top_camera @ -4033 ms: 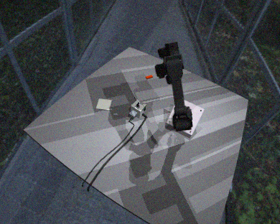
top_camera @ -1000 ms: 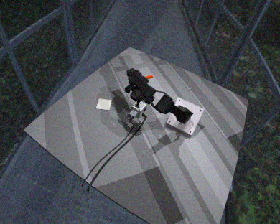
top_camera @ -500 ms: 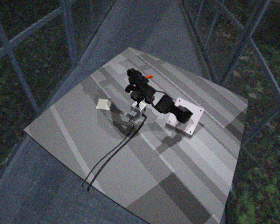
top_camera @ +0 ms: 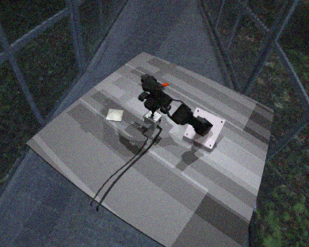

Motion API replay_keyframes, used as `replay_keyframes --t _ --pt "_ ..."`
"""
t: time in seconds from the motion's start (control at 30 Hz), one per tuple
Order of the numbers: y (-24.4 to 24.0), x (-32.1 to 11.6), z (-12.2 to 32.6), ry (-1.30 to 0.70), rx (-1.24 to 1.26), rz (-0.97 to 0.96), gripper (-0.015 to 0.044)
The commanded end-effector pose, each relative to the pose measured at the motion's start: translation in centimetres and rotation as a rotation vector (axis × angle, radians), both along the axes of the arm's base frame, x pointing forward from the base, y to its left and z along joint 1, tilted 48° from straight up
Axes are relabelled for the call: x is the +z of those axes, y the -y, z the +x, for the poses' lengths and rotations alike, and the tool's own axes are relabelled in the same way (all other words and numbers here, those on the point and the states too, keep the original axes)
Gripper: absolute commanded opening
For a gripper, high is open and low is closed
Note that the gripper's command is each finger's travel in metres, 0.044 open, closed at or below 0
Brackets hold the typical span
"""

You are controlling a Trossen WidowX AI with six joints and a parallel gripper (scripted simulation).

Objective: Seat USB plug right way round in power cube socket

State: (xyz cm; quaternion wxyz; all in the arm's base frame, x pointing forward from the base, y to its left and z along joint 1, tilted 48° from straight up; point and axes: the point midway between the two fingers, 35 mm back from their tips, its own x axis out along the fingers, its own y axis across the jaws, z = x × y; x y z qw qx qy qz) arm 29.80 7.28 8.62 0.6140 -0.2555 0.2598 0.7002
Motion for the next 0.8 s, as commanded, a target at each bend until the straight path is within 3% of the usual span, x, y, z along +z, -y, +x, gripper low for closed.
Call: replay_keyframes --t 0.0,0.77 --pt "0.4 0.4 0.3 0.012 0.0 -0.005 0.0" --pt "1.5 1.4 0.5 0.012 0.0 -0.005 0.0"
